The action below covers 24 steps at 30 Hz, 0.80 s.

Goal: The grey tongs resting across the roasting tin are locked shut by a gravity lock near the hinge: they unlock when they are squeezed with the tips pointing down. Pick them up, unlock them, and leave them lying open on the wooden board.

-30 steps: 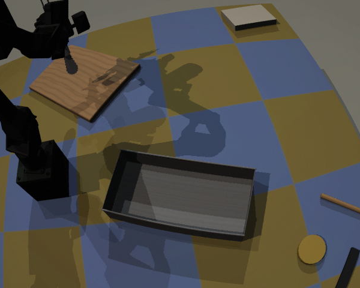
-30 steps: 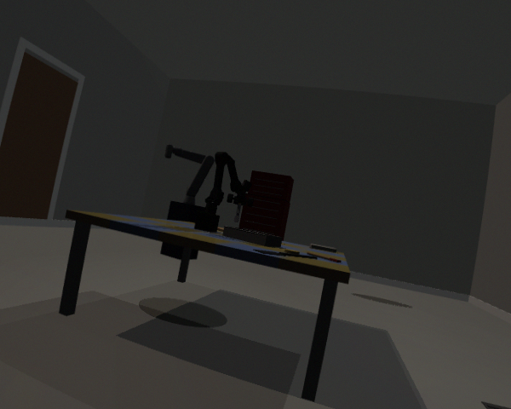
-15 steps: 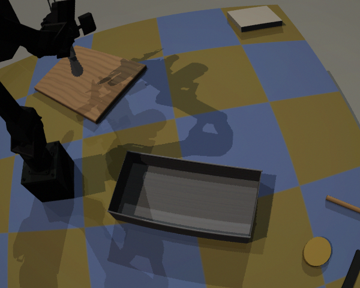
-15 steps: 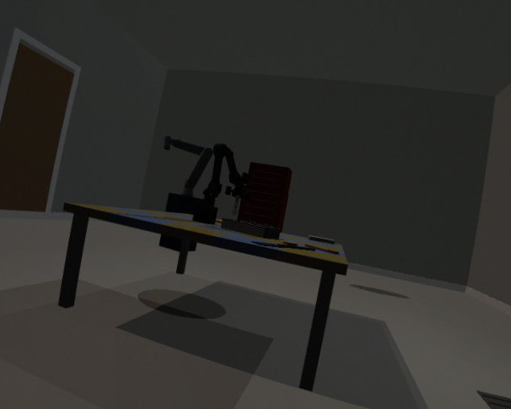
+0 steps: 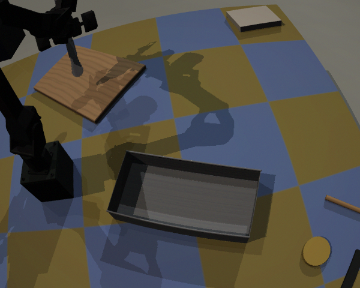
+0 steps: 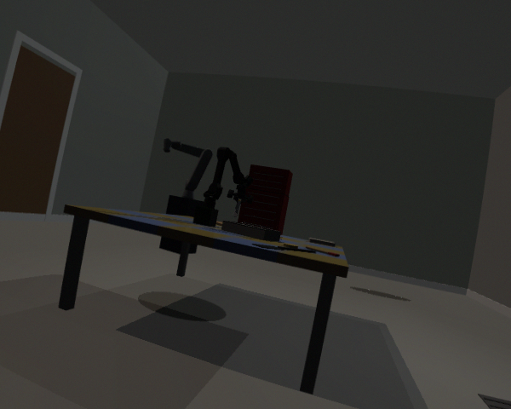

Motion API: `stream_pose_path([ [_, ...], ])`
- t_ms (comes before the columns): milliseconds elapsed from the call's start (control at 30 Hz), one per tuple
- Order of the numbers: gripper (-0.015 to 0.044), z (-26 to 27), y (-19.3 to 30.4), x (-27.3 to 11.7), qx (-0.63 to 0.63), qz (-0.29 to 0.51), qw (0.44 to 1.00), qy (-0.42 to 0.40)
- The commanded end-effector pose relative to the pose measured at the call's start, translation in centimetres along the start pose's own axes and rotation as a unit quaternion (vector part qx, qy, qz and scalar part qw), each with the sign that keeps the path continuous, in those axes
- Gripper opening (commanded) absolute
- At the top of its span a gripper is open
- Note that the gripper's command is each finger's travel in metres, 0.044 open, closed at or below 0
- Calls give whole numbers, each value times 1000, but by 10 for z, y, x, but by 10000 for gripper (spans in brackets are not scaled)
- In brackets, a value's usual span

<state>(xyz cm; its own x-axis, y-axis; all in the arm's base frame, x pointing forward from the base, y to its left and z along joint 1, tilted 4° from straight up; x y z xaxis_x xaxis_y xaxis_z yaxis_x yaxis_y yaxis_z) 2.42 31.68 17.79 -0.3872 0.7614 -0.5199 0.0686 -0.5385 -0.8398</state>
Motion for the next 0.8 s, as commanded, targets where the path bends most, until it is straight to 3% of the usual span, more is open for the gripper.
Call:
stream_pose_path([
  [0, -150, 0, -10, 6, 2, 25, 1000, 9],
  [767, -150, 6, -39, 35, 16, 200, 978, 52],
])
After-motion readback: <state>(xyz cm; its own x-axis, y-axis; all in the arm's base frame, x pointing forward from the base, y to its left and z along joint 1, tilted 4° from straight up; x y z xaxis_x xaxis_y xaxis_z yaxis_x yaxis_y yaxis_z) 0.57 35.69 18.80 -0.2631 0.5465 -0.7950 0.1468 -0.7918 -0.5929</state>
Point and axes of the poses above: the point midway between the two fingers, 35 mm back from their tips, its own x axis out along the fingers, its own z axis across the jaws, y = z × x, the point moved 10 cm from there along -x, back along the fingers, and after that the axes turned 10 degrees about x, right-handed, at the moved point
